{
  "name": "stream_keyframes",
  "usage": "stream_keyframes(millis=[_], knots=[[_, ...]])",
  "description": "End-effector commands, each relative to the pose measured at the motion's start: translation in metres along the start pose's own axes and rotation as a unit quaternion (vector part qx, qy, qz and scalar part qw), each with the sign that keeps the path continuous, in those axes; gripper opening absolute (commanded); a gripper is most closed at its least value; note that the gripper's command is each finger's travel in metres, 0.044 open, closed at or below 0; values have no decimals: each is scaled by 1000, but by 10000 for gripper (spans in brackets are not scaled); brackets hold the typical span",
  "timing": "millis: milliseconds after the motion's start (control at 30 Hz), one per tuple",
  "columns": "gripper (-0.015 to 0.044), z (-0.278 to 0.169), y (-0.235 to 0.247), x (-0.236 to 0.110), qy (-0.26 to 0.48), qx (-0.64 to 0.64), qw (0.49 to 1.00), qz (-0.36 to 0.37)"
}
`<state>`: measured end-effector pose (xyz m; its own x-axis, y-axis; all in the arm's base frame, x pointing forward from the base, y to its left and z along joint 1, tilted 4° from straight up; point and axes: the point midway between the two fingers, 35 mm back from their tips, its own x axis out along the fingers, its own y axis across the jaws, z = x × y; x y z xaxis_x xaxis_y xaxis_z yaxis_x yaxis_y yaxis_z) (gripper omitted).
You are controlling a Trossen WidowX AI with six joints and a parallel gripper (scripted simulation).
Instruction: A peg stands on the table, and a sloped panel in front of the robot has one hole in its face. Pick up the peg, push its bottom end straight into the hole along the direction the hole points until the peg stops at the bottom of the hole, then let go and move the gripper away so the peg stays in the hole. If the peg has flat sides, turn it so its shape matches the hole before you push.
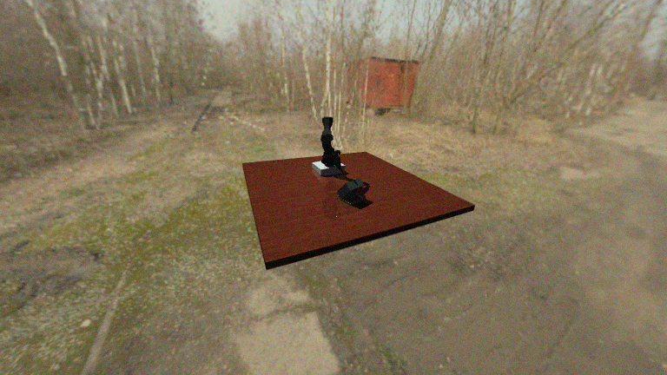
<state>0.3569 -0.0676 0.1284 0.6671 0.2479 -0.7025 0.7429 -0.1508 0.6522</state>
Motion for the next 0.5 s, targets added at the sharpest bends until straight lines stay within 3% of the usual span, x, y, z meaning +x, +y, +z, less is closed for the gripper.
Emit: stream_keyframes(millis=[0,467], knots=[[0,1,-1,1,1,6,1000,3],[0,7,3,19,-1,16,1000,13]])
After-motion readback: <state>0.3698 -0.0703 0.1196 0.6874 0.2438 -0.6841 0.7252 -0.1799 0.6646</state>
